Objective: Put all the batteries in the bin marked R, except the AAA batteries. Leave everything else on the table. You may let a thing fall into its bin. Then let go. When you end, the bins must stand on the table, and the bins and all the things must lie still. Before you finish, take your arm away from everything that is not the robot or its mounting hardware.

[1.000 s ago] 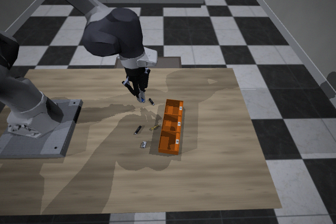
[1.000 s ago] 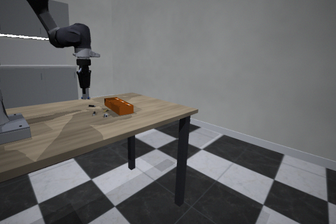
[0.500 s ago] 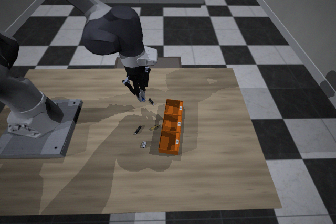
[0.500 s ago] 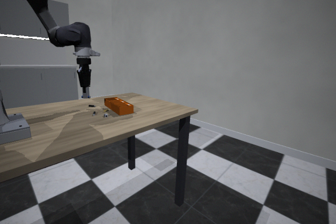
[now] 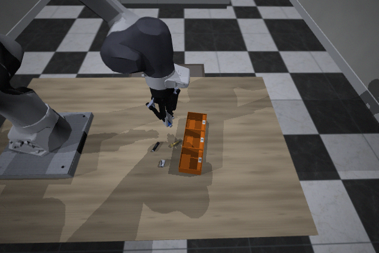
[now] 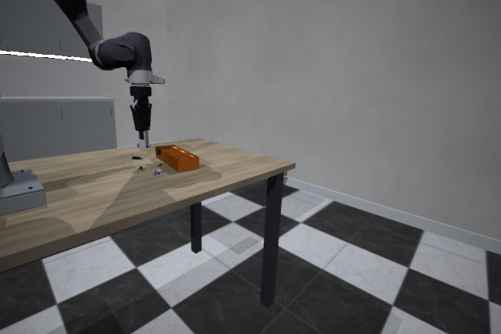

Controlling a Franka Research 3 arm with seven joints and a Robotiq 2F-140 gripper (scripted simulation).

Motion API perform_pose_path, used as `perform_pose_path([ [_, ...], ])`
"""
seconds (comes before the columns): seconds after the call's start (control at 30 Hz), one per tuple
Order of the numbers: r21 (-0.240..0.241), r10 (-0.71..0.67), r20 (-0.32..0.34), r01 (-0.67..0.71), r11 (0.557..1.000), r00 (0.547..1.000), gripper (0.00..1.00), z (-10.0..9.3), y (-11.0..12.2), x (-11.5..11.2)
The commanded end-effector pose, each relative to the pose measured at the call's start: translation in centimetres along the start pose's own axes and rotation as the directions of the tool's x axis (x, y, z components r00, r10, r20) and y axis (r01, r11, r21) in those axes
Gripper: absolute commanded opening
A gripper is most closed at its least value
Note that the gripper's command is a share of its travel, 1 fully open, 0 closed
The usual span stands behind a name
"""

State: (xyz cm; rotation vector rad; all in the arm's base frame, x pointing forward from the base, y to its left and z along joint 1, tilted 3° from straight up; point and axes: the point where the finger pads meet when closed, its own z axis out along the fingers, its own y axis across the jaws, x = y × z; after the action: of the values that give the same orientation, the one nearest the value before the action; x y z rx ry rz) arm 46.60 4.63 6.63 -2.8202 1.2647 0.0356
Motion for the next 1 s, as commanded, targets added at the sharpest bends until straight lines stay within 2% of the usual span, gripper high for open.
perform_pose_path([
  [0.0,-0.006,-0.057,0.008,0.057,0.998,0.998,0.05,0.1,0.5,1.9],
  [0.1,-0.006,-0.057,0.008,0.057,0.998,0.998,0.05,0.1,0.6,2.5],
  [0.43,-0.006,-0.057,0.008,0.057,0.998,0.998,0.05,0.1,1.3,8.3],
  [0.67,-0.006,-0.057,0.008,0.057,0.998,0.998,0.05,0.1,1.3,8.3],
  [0.8,-0.008,0.143,0.007,-0.143,0.99,0.99,0.05,0.2,1.6,10.6],
  [0.97,-0.003,0.259,0.001,-0.259,0.966,0.966,0.05,0.2,2.0,13.6],
])
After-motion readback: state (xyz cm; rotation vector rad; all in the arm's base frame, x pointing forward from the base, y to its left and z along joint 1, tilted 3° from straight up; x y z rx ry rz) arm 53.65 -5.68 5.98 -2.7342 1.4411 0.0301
